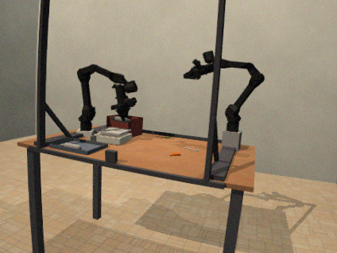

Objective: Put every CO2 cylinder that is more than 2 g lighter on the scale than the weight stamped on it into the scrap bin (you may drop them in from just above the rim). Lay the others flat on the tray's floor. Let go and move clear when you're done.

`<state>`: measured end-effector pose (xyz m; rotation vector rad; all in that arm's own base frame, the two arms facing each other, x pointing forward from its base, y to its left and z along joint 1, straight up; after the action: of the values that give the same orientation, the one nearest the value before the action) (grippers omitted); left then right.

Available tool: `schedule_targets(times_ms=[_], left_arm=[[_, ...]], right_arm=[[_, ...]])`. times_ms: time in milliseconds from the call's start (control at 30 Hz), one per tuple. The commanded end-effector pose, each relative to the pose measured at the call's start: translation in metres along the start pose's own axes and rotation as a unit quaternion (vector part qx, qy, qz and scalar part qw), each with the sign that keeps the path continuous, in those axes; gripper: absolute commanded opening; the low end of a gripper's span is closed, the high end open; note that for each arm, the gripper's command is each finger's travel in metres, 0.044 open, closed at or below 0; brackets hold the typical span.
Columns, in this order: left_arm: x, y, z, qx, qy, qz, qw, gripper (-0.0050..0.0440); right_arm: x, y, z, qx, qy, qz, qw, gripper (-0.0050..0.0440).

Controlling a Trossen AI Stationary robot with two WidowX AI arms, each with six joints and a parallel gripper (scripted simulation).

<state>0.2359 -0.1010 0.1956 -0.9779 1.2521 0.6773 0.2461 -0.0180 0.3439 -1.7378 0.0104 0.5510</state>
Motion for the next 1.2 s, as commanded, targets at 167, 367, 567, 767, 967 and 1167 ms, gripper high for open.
schedule_targets(times_ms=[167, 367, 567, 767, 967, 1167], left_arm=[[-0.009, 0.024, -0.024, -0.003, -0.004, -0.020, 1.000, -0.0050], [-0.008, 0.030, -0.030, -0.004, -0.004, -0.018, 1.000, -0.0050], [0.001, 0.031, -0.030, -0.004, -0.002, -0.015, 1.000, -0.0050], [0.009, 0.033, -0.030, -0.005, -0.003, -0.015, 1.000, -0.0050], [0.013, 0.034, -0.030, -0.004, -0.003, -0.015, 1.000, -0.0050], [0.011, 0.031, -0.030, -0.004, -0.002, -0.020, 1.000, -0.0050]], right_arm=[[-0.013, -0.006, -0.001, -0.001, -0.058, 0.043, 0.997, 0.0440], [-0.017, 0.008, 0.008, 0.036, -0.089, 0.095, 0.991, 0.0440], [0.019, 0.016, 0.015, 0.044, -0.087, 0.114, 0.989, 0.0440], [0.060, 0.018, 0.031, 0.046, -0.077, 0.119, 0.989, 0.0440], [0.116, 0.033, 0.080, 0.062, -0.065, 0.141, 0.986, 0.0440], [0.143, 0.037, 0.117, 0.071, -0.055, 0.123, 0.988, 0.0440]])
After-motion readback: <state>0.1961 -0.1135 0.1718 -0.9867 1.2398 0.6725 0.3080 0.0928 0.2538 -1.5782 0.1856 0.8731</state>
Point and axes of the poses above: on each arm, the point midway between the two fingers, 35 mm back from their tips, its own x axis out along the fingers, its own z axis across the jaws, y = z × x, the point moved 7 cm from there along -x, back along the fingers, and after that the axes turned 3 degrees about x, right-handed, at the moved point
